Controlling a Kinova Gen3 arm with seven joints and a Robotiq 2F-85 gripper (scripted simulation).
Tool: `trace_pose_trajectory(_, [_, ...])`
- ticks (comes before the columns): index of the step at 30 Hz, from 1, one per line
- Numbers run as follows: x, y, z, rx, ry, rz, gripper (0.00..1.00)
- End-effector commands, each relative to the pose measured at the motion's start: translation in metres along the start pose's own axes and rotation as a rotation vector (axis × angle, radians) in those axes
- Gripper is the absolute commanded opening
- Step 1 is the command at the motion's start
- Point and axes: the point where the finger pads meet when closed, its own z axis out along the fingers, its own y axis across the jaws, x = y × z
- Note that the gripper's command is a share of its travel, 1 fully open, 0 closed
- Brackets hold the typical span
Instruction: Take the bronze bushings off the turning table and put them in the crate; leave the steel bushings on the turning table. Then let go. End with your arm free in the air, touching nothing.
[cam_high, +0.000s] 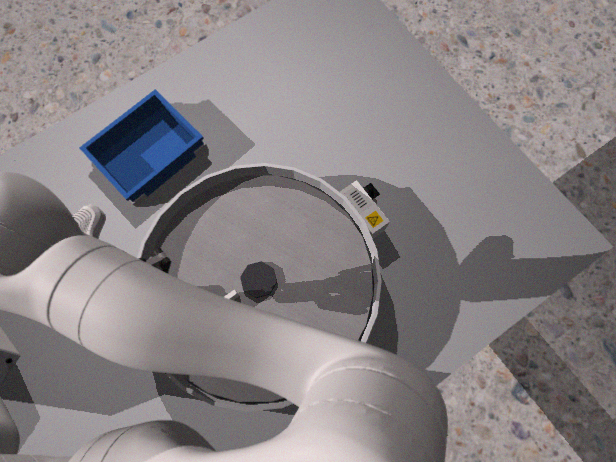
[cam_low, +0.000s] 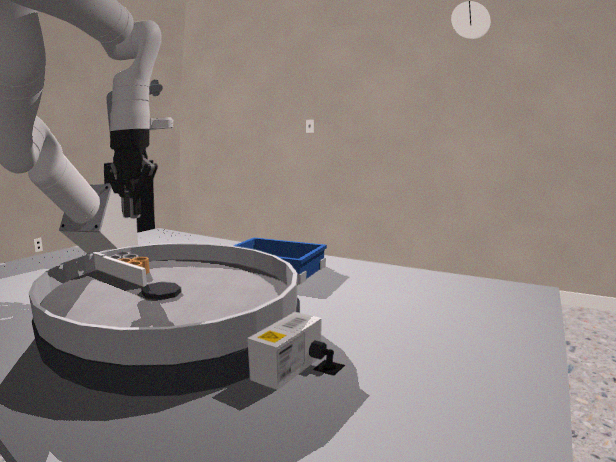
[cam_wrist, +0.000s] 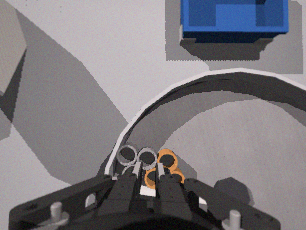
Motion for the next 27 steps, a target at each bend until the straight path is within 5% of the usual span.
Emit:
trace_pose_trajectory(1, [0.000, 0.000, 0.000, 0.000, 0.001, 0.001, 0.16])
trace_pose_trajectory(4, [0.000, 0.000, 0.000, 0.000, 0.001, 0.001, 0.16])
trace_pose_trajectory(9, [0.000, 0.006, 0.004, 0.000, 0.001, -0.241, 0.16])
trace_pose_trajectory(21, [0.000, 0.006, 0.004, 0.000, 0.001, -0.241, 0.16])
trace_pose_trajectory(27, [0.000, 0.013, 0.008, 0.000, 0.001, -0.483, 0.16])
